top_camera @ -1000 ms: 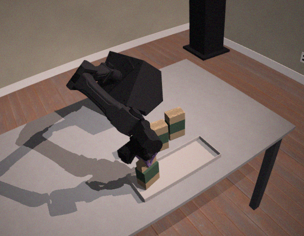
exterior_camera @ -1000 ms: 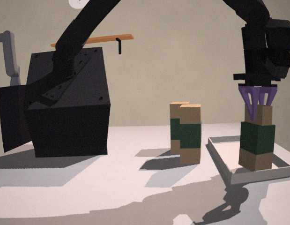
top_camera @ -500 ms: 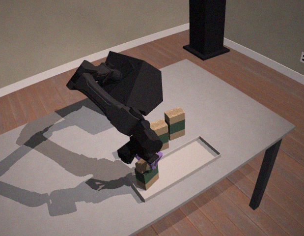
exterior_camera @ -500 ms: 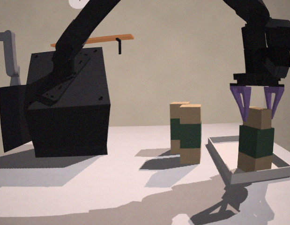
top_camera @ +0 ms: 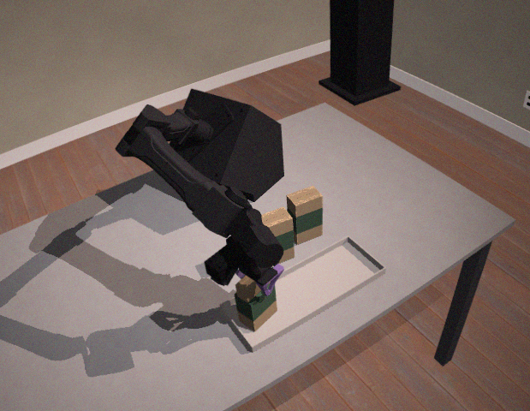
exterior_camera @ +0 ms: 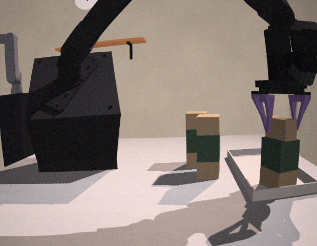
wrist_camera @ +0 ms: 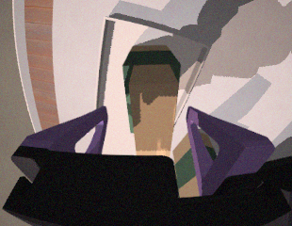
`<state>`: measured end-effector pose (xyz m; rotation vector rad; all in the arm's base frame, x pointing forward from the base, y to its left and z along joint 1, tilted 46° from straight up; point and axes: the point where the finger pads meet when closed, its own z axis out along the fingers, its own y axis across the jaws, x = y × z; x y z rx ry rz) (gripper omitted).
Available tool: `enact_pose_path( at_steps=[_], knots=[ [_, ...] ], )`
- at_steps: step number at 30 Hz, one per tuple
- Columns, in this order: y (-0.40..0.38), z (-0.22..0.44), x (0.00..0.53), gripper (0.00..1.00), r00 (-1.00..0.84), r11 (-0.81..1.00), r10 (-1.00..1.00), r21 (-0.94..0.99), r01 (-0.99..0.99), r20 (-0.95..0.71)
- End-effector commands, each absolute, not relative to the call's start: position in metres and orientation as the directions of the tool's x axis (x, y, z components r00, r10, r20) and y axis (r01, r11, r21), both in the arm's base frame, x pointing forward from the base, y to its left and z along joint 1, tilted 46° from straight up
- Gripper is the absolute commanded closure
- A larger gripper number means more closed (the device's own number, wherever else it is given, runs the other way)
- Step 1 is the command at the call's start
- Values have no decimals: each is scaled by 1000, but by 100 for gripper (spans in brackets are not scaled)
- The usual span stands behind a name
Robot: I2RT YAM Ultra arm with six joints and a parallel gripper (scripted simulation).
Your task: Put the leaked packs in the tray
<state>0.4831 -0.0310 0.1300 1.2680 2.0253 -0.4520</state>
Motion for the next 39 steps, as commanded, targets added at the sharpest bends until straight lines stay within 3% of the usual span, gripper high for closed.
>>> enact_pose_path(
  at_steps=[1,25,39],
  knots=[
    [-21,133,485,21,-286,482,636,79,873,-716],
    [-21,133,485,21,-286,482,636,79,873,-716],
    [25,185,457,21,-286,475,635,71,877,-717]
  ],
)
